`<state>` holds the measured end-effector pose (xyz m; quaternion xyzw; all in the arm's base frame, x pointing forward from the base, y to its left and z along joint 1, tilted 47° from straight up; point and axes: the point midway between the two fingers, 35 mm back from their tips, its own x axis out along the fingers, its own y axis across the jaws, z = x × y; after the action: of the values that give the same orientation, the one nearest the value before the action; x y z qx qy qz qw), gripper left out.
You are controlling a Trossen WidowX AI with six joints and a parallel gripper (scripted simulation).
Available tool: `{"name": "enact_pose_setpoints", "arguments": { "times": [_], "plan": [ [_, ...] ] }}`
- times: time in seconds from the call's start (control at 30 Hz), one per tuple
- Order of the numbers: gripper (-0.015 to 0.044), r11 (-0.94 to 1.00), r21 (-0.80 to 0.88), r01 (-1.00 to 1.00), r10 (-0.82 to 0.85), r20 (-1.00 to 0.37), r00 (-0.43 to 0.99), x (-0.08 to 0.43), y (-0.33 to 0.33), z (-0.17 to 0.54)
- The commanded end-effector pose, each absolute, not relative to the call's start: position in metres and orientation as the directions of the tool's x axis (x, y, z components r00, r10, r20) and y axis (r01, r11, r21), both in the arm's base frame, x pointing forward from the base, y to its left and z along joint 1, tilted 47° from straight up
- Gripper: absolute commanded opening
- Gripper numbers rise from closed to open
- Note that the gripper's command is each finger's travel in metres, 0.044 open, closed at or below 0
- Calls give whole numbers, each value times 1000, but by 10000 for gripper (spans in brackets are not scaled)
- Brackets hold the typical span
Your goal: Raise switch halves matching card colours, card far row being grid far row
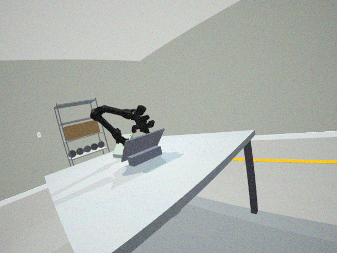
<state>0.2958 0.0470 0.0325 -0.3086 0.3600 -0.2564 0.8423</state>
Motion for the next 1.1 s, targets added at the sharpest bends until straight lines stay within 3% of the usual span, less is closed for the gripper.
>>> {"name": "enact_pose_setpoints", "arguments": {
  "times": [0.0, 1.07],
  "plan": [
    [0, 673, -713, 195, -656, -455, 602, 294, 44, 27],
    [0, 672, -714, 196, -657, -453, 603, 309, 28, 17]
  ]
}}
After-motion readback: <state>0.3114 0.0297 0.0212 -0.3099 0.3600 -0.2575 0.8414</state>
